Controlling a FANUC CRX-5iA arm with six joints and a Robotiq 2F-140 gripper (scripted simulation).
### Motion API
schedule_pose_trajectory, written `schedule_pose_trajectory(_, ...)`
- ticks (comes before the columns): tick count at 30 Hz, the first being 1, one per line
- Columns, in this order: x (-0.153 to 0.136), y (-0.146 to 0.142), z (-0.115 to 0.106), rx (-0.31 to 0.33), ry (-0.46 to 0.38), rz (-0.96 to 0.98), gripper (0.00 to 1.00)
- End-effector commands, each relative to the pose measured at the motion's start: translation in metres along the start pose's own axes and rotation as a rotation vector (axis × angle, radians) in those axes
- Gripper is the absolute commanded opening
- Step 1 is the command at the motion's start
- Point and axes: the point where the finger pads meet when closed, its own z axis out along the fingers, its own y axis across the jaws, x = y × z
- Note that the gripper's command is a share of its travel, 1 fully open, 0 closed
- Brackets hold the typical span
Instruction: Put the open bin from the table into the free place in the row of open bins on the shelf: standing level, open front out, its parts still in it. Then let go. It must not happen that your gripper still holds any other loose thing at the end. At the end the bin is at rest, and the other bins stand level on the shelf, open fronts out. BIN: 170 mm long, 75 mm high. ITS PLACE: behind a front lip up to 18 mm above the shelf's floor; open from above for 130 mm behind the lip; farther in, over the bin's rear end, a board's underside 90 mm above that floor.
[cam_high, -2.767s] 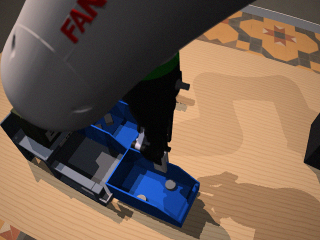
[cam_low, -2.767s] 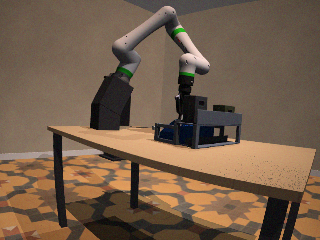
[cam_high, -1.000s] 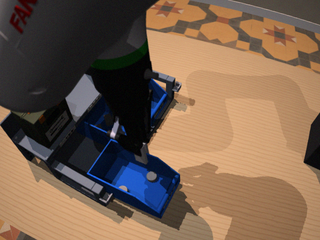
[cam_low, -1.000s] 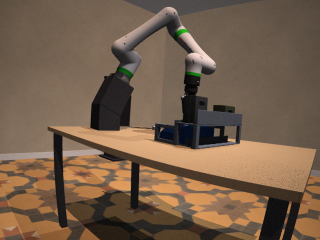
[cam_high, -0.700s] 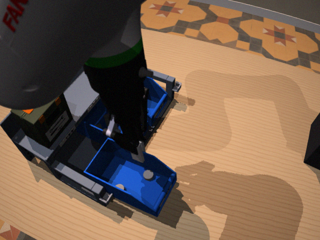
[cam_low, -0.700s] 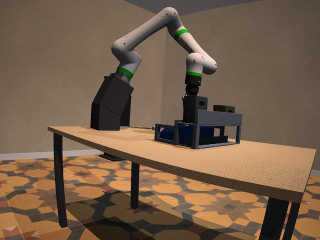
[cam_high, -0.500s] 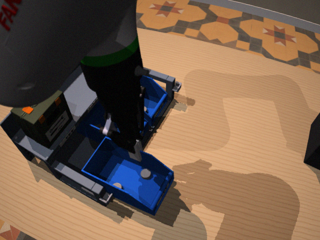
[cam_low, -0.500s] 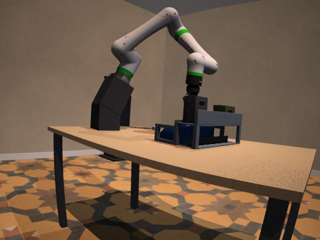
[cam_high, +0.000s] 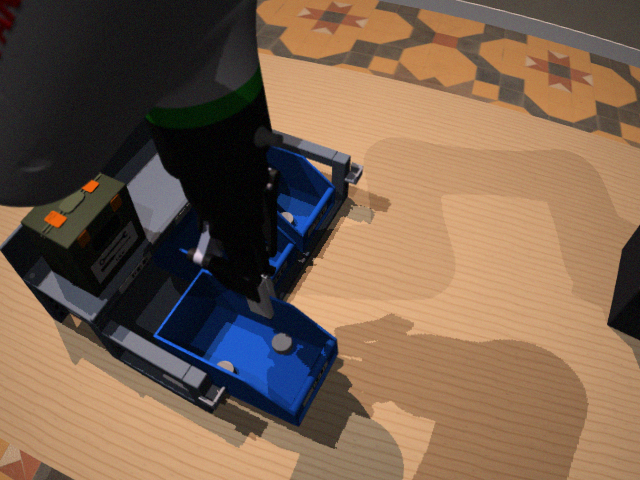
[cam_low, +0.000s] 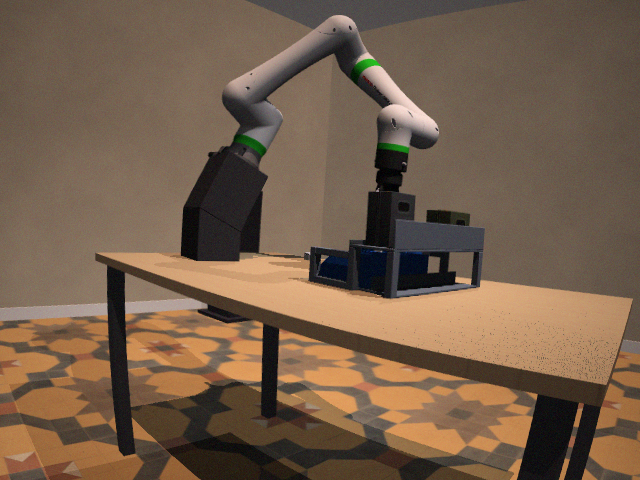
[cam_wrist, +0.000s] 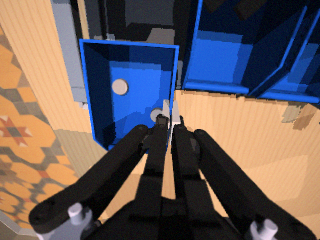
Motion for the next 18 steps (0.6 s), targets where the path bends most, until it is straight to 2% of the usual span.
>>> schedule_pose_trajectory(1,0.0035,0.0000,-0.0005,0.000,0.000,0.000,0.00)
schedule_pose_trajectory(18,0.0115,0.0000,-0.0013,0.000,0.000,0.000,0.00)
